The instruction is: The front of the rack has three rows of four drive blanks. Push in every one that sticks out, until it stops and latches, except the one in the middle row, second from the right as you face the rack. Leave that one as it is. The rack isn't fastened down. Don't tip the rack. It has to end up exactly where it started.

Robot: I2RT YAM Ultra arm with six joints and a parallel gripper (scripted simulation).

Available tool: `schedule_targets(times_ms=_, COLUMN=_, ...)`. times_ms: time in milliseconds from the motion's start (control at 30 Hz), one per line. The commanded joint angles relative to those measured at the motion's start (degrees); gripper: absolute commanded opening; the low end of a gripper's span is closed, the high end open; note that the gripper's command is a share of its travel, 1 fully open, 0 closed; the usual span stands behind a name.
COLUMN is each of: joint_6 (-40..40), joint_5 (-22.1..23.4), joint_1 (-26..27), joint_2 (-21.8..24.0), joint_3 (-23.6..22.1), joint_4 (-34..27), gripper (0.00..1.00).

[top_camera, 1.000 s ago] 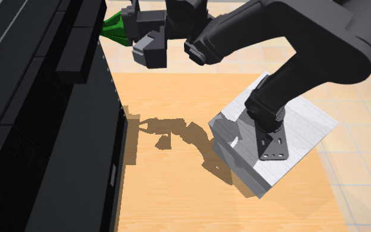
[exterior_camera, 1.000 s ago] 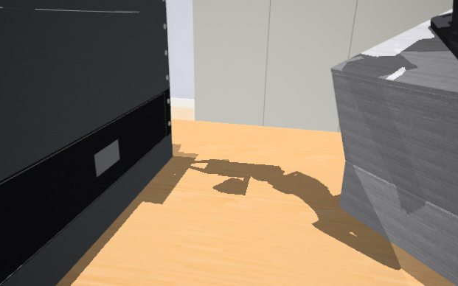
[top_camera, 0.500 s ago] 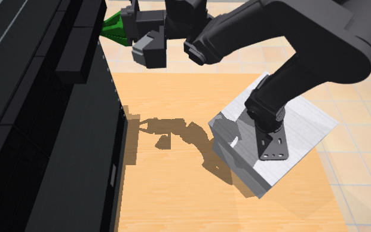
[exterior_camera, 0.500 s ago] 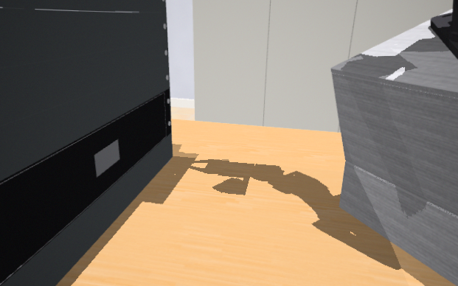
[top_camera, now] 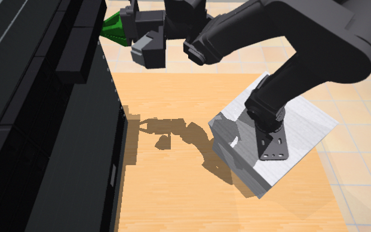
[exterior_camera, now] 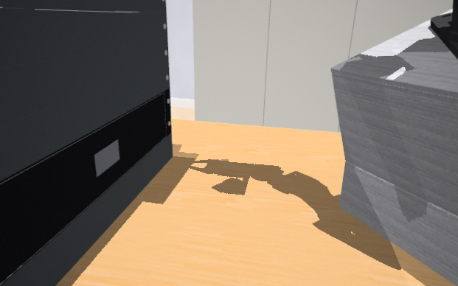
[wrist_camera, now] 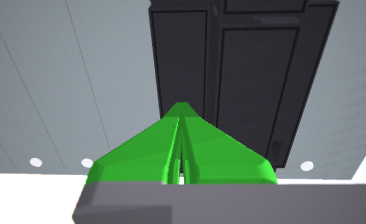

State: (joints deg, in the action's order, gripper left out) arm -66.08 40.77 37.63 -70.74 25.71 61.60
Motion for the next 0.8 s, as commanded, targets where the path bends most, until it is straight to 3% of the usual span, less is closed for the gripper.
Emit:
schedule_targets(times_ms=0, joint_6=-0.09, joint_5=-2.54, joint_1=-0.95, joint_2=0.12, joint_3=3.54, joint_4=-0.51, gripper=0.00)
schedule_targets(times_ms=767, joint_6=0.01, joint_5=-2.58, joint_1=-0.98, joint_2=0.17, joint_3=3.52, joint_4=0.88, gripper=0.00)
